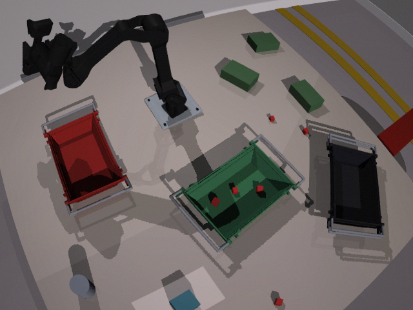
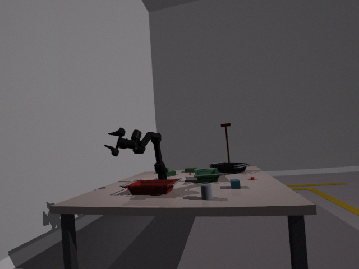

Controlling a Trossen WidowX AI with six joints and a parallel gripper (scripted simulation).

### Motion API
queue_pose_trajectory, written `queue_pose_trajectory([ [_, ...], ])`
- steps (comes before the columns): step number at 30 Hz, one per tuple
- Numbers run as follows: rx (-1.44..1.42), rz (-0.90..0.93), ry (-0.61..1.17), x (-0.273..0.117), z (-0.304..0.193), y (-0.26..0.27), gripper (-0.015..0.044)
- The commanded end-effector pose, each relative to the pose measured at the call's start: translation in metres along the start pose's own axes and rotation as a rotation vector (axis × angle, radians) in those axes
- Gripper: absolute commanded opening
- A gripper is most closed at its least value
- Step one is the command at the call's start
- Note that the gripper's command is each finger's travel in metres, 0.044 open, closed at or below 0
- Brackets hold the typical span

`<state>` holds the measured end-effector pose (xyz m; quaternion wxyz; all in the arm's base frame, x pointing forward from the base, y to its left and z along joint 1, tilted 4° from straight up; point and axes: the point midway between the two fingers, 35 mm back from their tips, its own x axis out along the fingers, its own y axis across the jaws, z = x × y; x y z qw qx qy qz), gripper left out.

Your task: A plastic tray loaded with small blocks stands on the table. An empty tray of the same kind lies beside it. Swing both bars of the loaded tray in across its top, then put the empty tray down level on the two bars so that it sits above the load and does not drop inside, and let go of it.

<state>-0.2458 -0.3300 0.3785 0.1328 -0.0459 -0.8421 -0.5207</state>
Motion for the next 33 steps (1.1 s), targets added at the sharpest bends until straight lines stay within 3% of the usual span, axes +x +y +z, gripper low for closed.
queue_pose_trajectory([
  [1, 0.0, 0.0, 0.0, 0.0, 0.0, 0.0, 0.0374],
  [8, -0.007, -0.004, 0.004, -0.001, -0.001, -0.001, 0.019],
  [12, -0.1, -0.073, 0.097, -0.026, -0.028, -0.015, 0.0085],
  [17, -0.113, -0.163, 0.256, -0.058, -0.072, -0.034, 0.0081],
  [26, -0.173, -0.344, 0.566, -0.153, -0.138, -0.055, 0.0081],
  [33, -0.219, -0.565, 0.842, -0.258, -0.177, -0.078, 0.0081],
])
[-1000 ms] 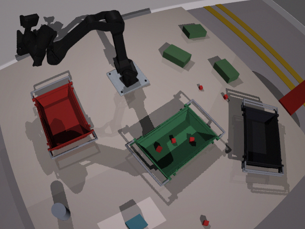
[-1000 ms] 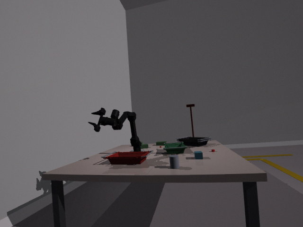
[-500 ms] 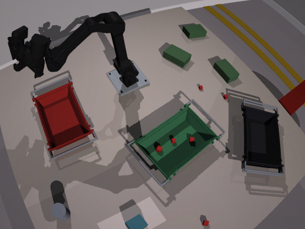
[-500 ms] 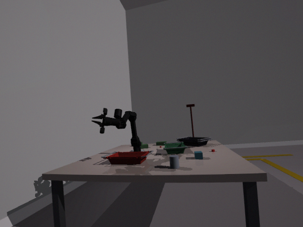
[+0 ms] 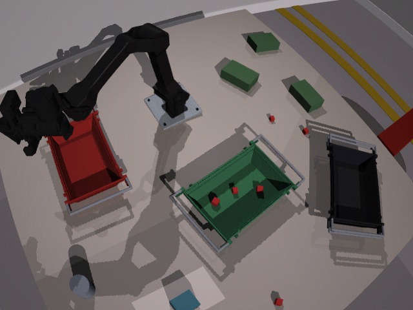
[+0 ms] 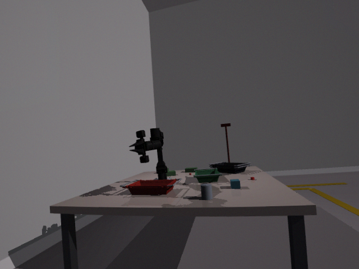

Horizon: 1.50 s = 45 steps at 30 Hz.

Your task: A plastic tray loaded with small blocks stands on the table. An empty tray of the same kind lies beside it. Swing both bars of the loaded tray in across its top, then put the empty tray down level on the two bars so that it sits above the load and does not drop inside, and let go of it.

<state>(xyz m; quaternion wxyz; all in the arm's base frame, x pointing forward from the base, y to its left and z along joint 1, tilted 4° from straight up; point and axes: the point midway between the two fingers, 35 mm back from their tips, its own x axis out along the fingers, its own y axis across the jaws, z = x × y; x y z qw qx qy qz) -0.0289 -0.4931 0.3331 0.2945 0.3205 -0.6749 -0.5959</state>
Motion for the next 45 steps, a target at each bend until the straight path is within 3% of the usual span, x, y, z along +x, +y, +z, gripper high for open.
queue_pose_trajectory([
  [1, -0.024, -0.127, 0.159, -0.026, -0.056, -0.029, 0.0081],
  [6, -0.097, -0.297, 0.347, -0.076, -0.114, -0.064, 0.0081],
  [14, -0.169, -0.465, 0.5, -0.133, -0.154, -0.097, 0.0081],
  [21, -0.231, -0.791, 0.648, -0.239, -0.186, -0.145, 0.0081],
  [28, -0.352, -1.136, 0.673, -0.355, -0.175, -0.179, 0.0081],
  [36, -0.554, -1.459, 0.524, -0.472, -0.118, -0.19, 0.0081],
  [45, -0.573, -1.479, 0.504, -0.48, -0.111, -0.189, 0.0081],
])
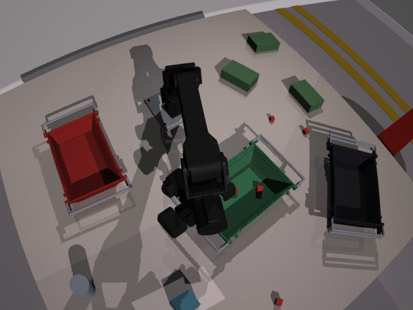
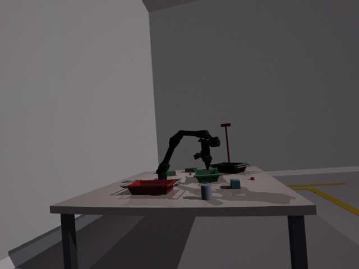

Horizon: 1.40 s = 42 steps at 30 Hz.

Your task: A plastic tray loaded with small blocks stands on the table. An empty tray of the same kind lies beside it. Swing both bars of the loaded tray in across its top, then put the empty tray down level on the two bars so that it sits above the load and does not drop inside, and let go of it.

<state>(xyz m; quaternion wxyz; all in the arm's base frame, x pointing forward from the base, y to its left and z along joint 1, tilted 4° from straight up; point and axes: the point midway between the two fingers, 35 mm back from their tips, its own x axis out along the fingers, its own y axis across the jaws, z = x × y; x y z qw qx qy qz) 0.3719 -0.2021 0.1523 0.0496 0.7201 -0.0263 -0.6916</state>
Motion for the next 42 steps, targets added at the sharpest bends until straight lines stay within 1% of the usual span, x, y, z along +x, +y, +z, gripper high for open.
queue_pose_trajectory([
  [1, 0.014, -0.015, -0.008, 0.002, 0.0, -0.001, 0.0081],
  [5, 0.014, -0.015, -0.008, 0.009, 0.0, -0.001, 0.0081],
  [22, 0.014, -0.014, -0.008, 0.061, 0.001, -0.002, 0.0081],
  [30, 0.014, -0.014, -0.008, 0.062, 0.001, -0.002, 0.0081],
  [36, 0.014, -0.016, -0.008, 0.037, 0.0, -0.015, 0.0081],
  [42, 0.014, -0.017, -0.008, 0.028, 0.0, -0.029, 0.0081],
])
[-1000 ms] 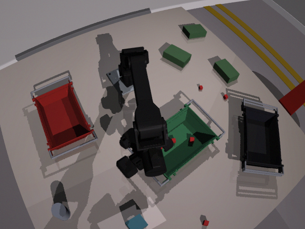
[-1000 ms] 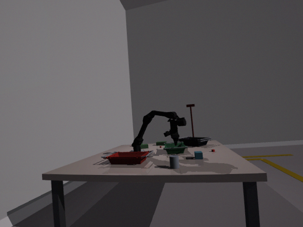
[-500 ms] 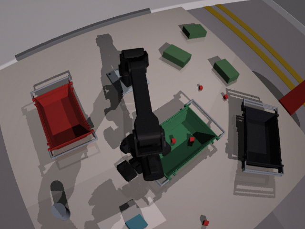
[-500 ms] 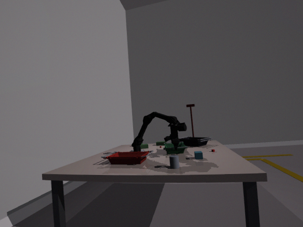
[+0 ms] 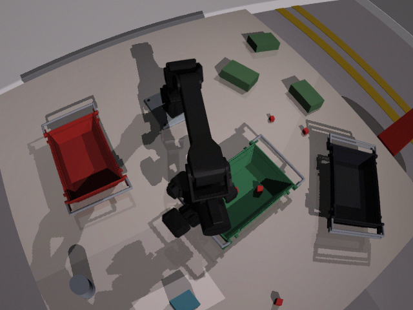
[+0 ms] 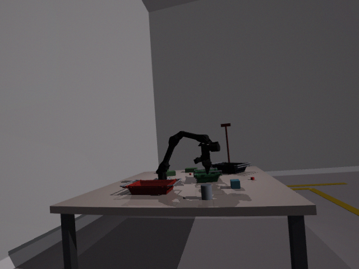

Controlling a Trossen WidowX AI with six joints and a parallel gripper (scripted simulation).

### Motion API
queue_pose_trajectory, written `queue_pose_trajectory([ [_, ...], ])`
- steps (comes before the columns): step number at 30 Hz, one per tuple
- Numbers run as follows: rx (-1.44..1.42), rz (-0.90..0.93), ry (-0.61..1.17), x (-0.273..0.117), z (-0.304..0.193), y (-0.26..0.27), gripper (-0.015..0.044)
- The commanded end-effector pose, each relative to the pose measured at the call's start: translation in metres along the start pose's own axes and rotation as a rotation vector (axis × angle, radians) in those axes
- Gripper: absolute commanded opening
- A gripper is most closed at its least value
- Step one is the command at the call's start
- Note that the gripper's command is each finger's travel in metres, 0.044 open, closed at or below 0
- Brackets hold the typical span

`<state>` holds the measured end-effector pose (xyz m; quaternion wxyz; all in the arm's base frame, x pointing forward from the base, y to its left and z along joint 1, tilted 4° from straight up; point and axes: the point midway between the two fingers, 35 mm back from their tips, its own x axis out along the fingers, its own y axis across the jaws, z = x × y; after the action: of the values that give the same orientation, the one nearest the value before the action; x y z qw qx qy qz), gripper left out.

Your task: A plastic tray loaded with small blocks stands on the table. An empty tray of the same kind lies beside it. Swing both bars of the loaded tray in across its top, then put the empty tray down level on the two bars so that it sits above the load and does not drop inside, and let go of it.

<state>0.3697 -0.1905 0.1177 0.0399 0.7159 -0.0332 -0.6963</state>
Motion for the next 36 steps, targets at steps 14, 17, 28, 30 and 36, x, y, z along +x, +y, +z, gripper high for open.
queue_pose_trajectory([
  [14, -0.009, -0.017, 0.005, 0.012, -0.003, -0.059, 0.0081],
  [17, -0.009, -0.017, 0.005, 0.013, -0.003, -0.061, 0.0081],
  [28, -0.009, -0.017, 0.005, -0.029, -0.004, -0.056, 0.0081],
  [30, -0.009, -0.017, 0.005, -0.03, -0.004, -0.056, 0.0081],
  [36, -0.014, -0.022, 0.006, -0.023, -0.004, -0.058, 0.0081],
])
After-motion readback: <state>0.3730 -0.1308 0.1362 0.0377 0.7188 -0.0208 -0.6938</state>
